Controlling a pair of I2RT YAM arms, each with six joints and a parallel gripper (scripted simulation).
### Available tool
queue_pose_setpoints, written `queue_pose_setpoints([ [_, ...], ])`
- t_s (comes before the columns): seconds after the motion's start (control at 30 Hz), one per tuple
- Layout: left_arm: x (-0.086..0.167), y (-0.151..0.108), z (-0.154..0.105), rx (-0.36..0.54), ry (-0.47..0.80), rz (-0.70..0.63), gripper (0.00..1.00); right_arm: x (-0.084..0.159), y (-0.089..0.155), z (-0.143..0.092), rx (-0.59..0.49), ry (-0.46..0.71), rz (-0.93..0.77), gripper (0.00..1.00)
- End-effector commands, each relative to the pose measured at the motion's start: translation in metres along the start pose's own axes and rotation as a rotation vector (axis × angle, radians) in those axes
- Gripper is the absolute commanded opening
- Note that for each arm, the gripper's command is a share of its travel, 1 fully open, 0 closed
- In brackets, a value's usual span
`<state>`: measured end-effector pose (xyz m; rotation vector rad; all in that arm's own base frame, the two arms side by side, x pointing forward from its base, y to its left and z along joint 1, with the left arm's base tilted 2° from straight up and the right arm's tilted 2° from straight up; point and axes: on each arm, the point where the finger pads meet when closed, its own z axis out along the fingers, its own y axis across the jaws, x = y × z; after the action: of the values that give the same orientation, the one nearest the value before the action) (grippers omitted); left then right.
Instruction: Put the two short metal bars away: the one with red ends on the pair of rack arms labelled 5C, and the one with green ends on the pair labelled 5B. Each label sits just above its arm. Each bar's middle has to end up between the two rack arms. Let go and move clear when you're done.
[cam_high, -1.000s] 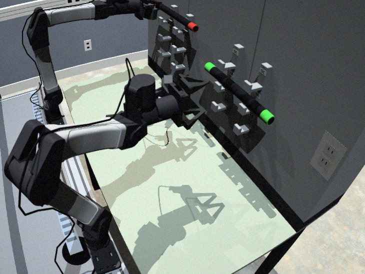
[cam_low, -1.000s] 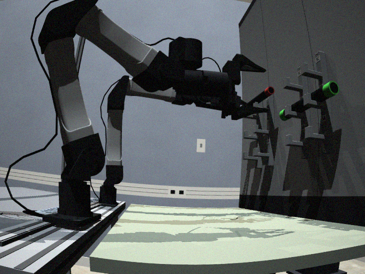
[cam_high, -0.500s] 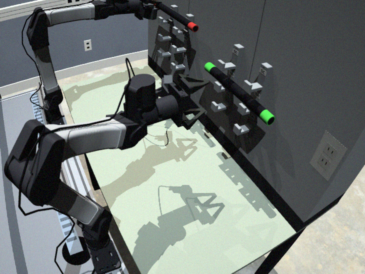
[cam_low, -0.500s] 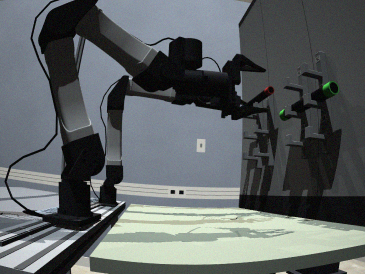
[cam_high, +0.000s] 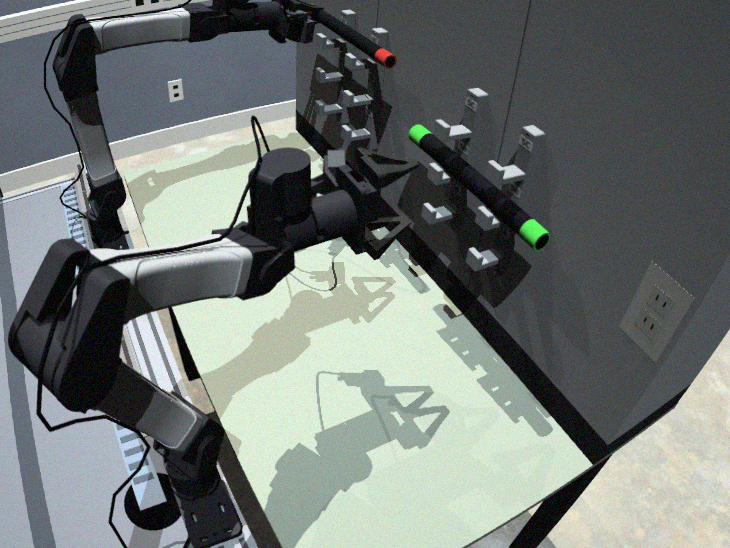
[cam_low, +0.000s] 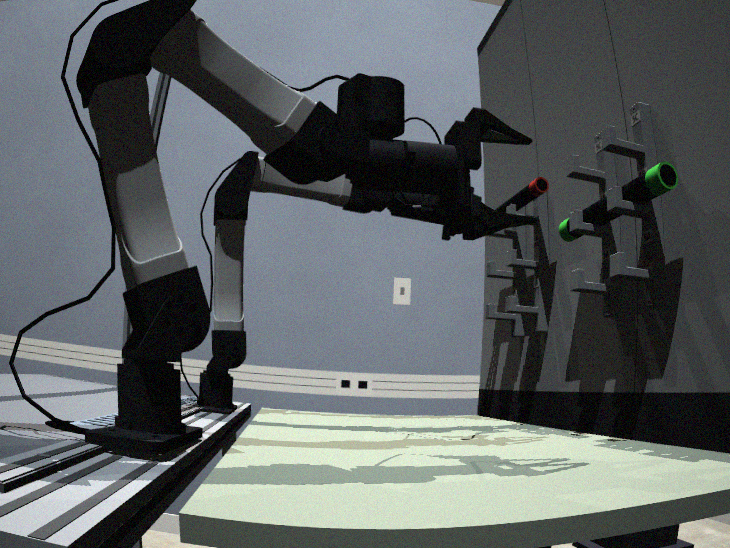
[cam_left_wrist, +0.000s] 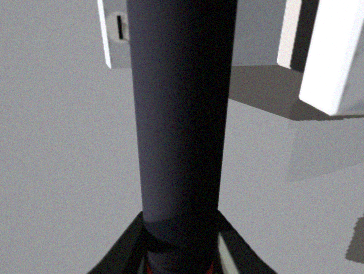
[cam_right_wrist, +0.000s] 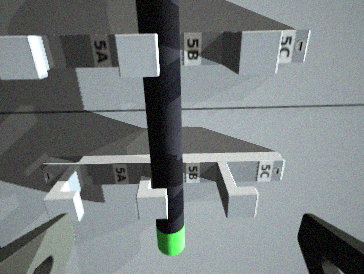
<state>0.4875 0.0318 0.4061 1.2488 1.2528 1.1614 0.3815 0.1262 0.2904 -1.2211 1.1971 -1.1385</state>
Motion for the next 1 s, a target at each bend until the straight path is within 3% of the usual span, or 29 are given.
queue_pose_setpoints([
  [0.0, 0.0001, 0.0287, -0.0136, -0.097, 0.001, -0.004, 0.00, 0.0010, 0.0114, 0.0005, -0.014, 0.010, -0.017, 1.00],
  [0.97, -0.0006, 0.0315, -0.0193, -0.097, 0.001, -0.004, 0.00, 0.0010, 0.0114, 0.0005, -0.014, 0.010, -0.017, 1.00],
])
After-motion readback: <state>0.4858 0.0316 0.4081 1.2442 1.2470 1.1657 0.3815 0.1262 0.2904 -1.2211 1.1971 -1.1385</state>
